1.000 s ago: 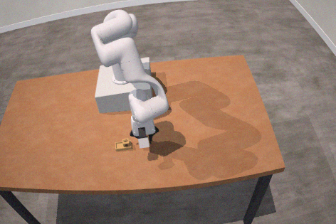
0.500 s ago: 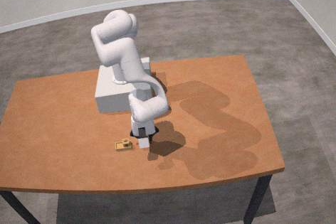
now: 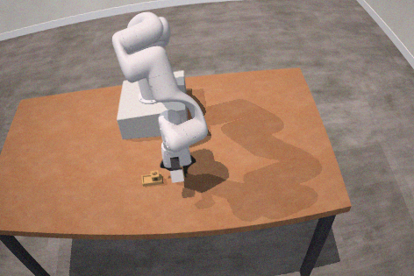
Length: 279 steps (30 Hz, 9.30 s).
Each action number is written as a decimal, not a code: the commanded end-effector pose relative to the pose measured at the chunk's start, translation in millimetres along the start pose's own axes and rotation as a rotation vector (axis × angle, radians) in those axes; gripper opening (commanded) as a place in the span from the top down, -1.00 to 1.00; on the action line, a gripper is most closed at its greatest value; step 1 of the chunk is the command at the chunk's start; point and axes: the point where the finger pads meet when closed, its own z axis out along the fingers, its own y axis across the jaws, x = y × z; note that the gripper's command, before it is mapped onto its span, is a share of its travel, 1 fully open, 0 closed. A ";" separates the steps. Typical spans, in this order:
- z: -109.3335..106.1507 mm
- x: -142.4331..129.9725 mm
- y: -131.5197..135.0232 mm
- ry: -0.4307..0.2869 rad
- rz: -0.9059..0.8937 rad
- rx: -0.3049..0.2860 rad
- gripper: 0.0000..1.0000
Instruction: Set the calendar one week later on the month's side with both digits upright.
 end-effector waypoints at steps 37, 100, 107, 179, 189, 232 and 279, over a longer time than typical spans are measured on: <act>-1.1 1.4 -0.3 0.003 0.000 0.001 0.43; -85.4 1.1 -0.2 0.003 0.000 0.001 0.01; -91.1 1.1 -0.2 0.003 0.000 0.001 0.01; -90.6 0.4 35.5 0.004 -1.236 -0.002 -1.00; -90.5 0.3 43.0 0.003 -1.487 -0.003 -1.00; -90.2 -0.4 79.8 0.002 -2.727 -0.006 -1.00; -90.2 -0.7 92.1 0.000 -3.141 -0.007 0.01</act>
